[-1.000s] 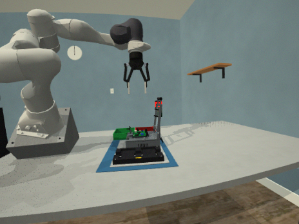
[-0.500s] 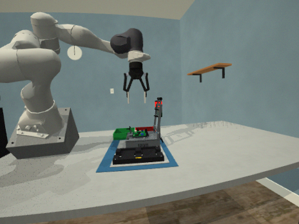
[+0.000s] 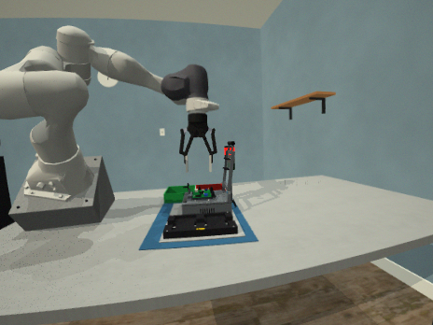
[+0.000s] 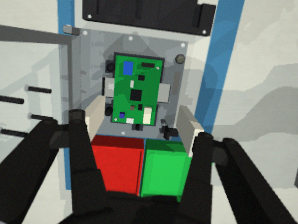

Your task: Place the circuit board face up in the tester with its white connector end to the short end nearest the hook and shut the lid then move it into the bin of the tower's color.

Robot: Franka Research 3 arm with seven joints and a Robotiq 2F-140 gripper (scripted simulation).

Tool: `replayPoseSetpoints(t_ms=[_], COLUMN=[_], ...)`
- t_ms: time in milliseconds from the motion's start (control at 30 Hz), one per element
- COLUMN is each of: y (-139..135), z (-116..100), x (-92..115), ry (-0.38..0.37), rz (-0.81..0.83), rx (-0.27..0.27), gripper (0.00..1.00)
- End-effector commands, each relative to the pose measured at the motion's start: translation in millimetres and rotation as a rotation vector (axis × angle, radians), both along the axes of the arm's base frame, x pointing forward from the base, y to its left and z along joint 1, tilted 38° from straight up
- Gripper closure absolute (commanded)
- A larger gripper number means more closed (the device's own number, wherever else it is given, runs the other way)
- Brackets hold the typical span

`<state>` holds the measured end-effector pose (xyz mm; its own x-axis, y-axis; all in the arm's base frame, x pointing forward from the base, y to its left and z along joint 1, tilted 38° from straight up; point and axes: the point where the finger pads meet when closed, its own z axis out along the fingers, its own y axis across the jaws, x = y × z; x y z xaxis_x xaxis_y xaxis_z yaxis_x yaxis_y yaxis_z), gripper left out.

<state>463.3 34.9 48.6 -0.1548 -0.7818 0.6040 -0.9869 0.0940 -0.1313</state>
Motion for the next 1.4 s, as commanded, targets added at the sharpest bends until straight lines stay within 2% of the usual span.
replayPoseSetpoints(t_ms=[0, 333, 1367], y=[-8.8, -23.5, -27.5], z=[-9.2, -27.9, -32.8], x=[8.0, 9.6, 10.1], ry=[-0.008, -0.008, -0.008], rz=[0.028, 0.028, 0.028], rx=[-0.001, -0.001, -0.001], gripper=[0.42, 0.42, 0.42])
